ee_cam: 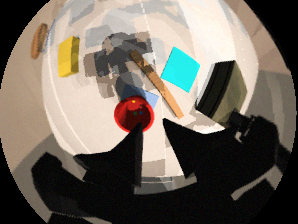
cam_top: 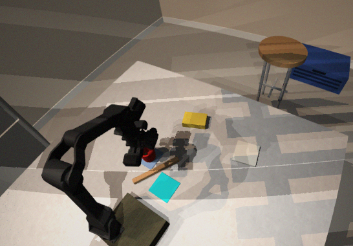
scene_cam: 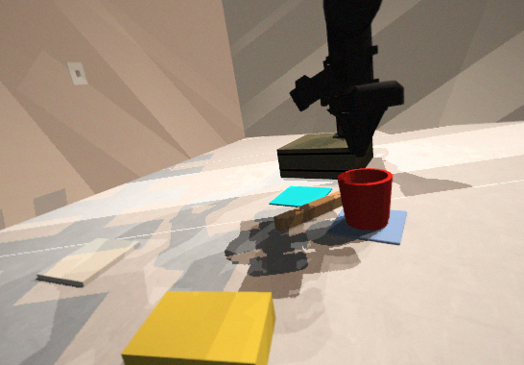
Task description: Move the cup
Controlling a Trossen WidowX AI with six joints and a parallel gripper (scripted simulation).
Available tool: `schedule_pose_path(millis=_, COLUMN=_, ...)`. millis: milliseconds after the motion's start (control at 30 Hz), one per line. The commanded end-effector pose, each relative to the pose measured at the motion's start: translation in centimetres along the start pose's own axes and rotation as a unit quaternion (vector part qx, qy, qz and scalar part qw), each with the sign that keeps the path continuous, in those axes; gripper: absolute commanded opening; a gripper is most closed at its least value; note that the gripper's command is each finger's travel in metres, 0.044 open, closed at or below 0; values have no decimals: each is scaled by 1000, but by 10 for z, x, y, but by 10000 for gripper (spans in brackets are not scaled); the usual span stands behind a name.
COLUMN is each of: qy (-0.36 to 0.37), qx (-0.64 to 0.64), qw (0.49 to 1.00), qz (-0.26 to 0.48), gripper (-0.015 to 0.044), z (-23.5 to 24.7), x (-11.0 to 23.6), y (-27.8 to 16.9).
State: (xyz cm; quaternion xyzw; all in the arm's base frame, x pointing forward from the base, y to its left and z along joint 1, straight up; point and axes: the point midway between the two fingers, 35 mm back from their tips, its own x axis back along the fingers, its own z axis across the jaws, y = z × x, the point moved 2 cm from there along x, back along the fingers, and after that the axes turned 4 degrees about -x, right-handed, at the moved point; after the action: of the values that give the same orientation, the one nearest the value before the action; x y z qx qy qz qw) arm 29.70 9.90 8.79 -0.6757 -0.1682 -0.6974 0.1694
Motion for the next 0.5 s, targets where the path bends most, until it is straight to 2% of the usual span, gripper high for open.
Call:
schedule_pose_path(millis=0, qy=-2, qx=-3, qw=1000, qz=1, gripper=148, z=1, x=-3, y=0)
schedule_pose_path(millis=467, qy=-2, qx=-3, qw=1000, qz=1, gripper=148, z=1, x=-26, y=0)
